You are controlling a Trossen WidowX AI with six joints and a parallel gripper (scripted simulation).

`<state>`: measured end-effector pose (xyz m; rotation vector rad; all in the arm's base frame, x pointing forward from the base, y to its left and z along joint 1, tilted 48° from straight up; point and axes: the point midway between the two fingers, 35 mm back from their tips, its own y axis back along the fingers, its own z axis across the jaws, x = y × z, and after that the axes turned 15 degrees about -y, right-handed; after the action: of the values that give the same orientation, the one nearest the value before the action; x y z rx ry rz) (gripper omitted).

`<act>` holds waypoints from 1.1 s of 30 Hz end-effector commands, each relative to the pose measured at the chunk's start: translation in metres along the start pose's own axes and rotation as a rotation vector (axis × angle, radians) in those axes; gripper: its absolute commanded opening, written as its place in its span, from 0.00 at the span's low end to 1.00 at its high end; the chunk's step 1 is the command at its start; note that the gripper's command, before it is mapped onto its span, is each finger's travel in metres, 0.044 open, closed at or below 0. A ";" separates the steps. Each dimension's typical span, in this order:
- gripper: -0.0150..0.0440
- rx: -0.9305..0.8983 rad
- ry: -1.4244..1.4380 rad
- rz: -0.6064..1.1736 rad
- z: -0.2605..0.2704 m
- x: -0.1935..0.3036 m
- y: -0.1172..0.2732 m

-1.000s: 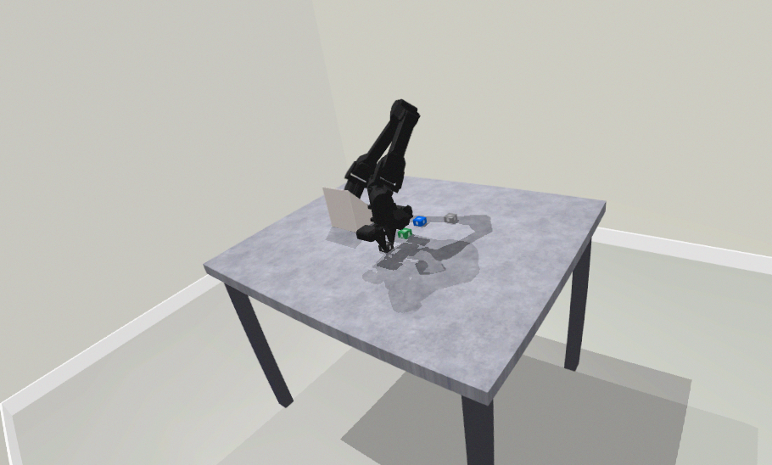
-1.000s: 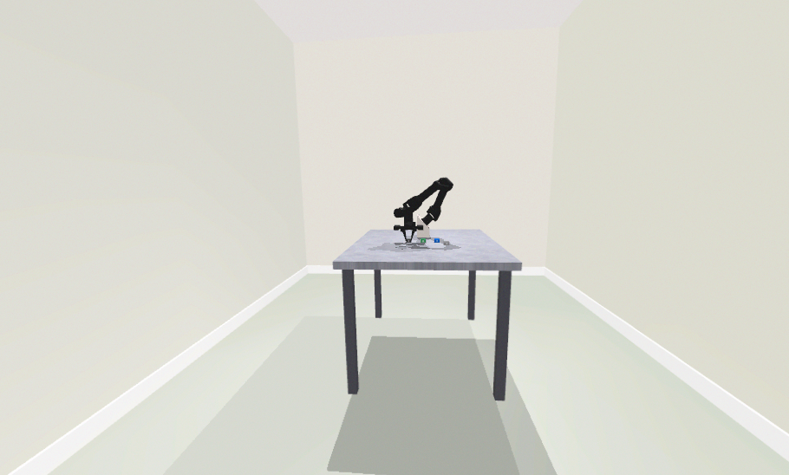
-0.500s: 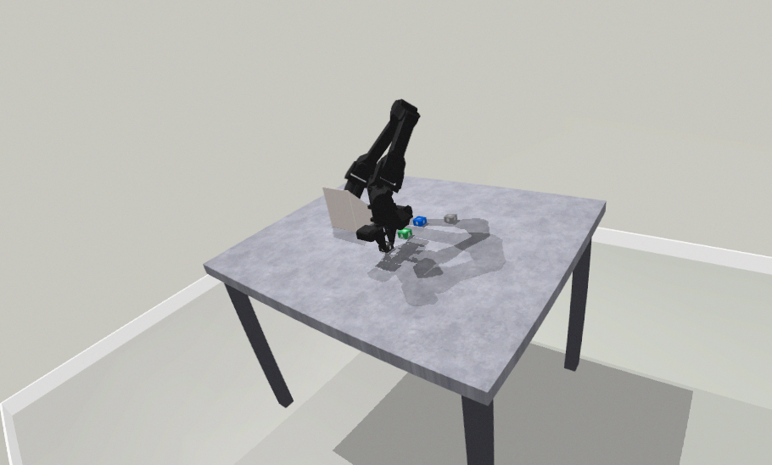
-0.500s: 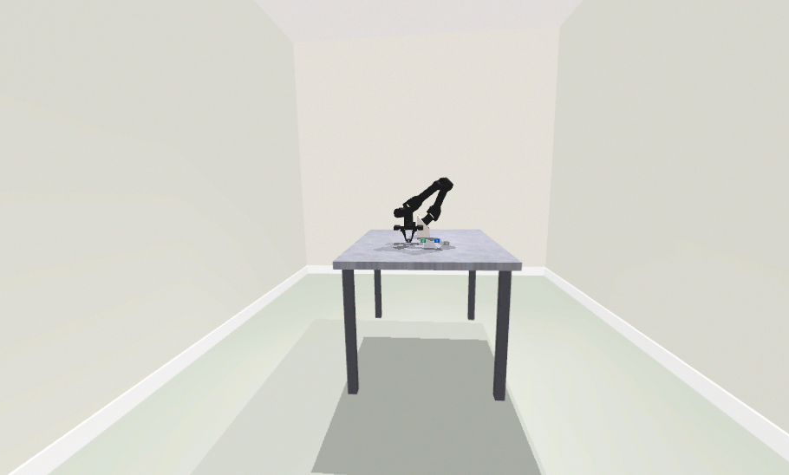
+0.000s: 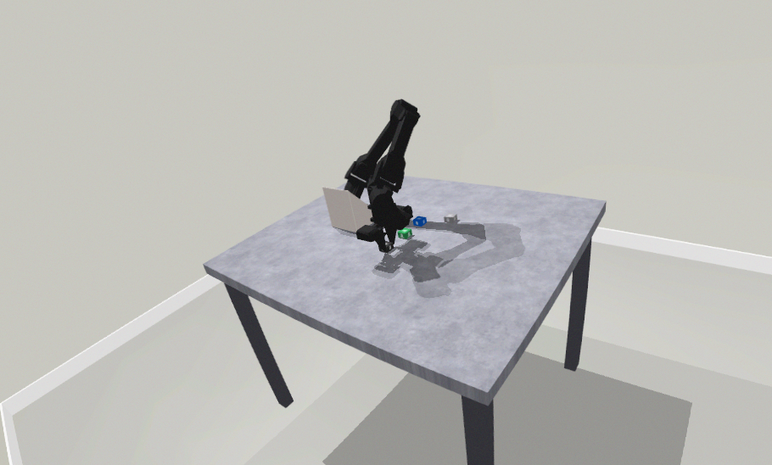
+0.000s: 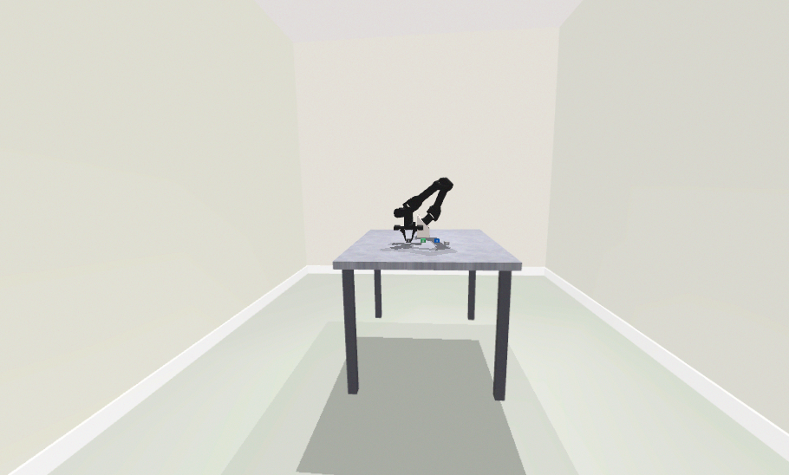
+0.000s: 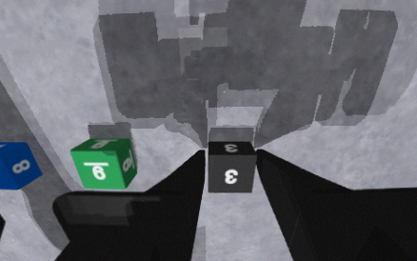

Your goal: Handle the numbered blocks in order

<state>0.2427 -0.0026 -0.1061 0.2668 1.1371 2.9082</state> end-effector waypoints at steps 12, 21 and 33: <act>0.93 -0.001 -0.004 -0.001 0.000 0.000 0.024; 0.80 0.007 -0.010 -0.007 -0.003 -0.003 0.060; 0.46 0.003 -0.005 -0.001 -0.001 0.000 0.117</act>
<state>0.2485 -0.0865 -0.0320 0.2817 1.1323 2.8977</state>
